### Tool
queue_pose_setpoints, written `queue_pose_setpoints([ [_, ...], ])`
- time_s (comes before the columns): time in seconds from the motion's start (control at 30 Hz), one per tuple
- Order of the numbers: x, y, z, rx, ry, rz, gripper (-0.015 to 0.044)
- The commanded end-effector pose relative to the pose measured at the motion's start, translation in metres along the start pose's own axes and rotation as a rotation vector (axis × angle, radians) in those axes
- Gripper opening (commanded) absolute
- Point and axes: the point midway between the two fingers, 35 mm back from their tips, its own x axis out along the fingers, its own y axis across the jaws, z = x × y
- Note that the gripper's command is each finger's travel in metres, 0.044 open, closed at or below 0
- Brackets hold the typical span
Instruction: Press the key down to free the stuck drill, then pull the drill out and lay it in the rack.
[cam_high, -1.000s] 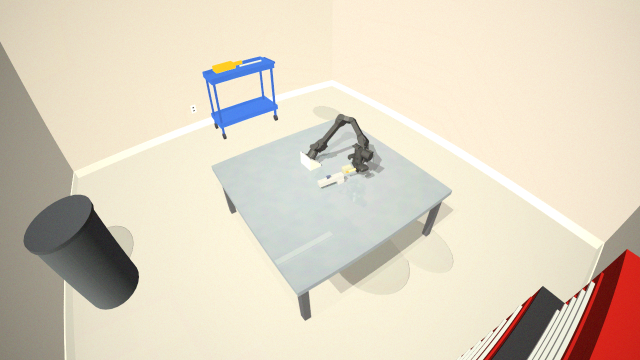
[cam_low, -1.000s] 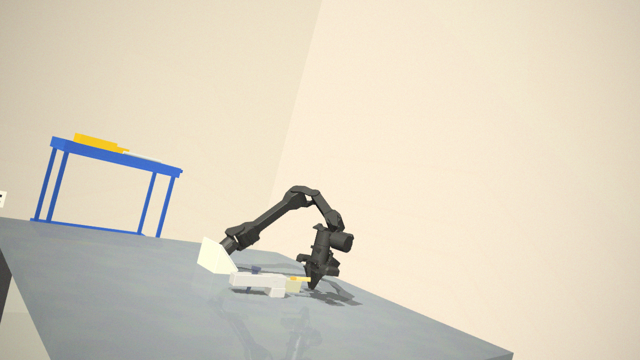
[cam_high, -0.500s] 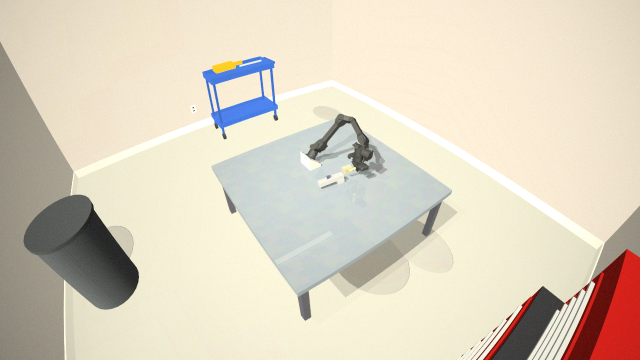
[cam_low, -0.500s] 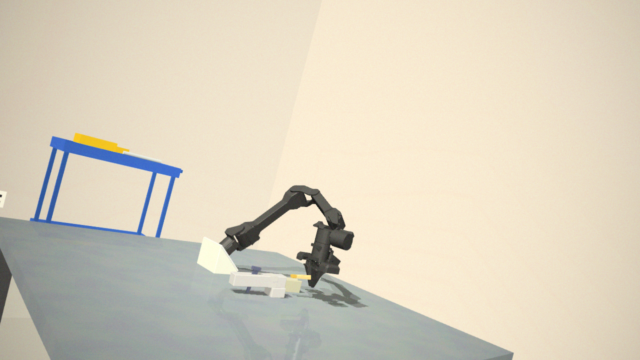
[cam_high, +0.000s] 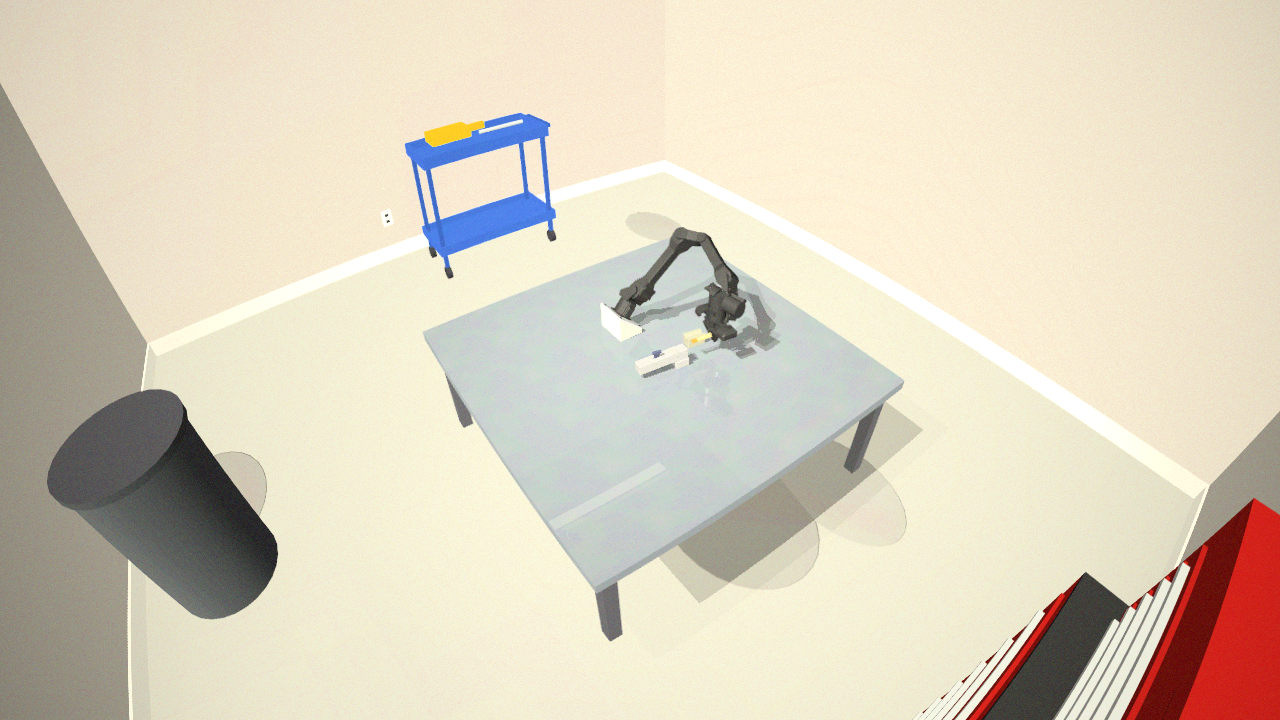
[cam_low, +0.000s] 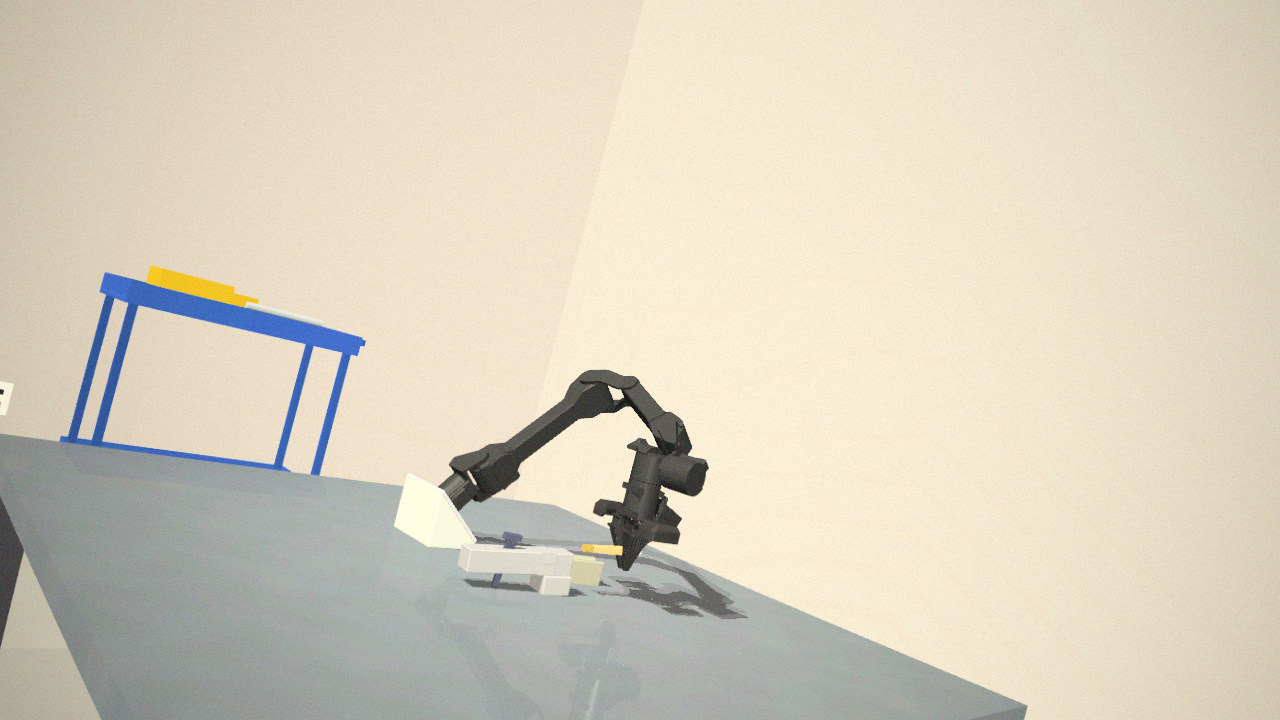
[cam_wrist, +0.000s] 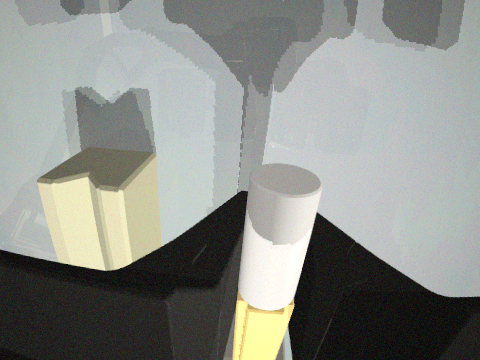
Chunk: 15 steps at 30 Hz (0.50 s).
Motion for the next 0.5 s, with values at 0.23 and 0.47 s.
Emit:
queue_pose_setpoints([
  [0.23, -0.0066, -0.0003, -0.0008, -0.005, 0.0, -0.002, 0.0],
  [0.47, -0.0099, -0.0004, -0.0014, -0.005, 0.0, -0.002, 0.0],
])
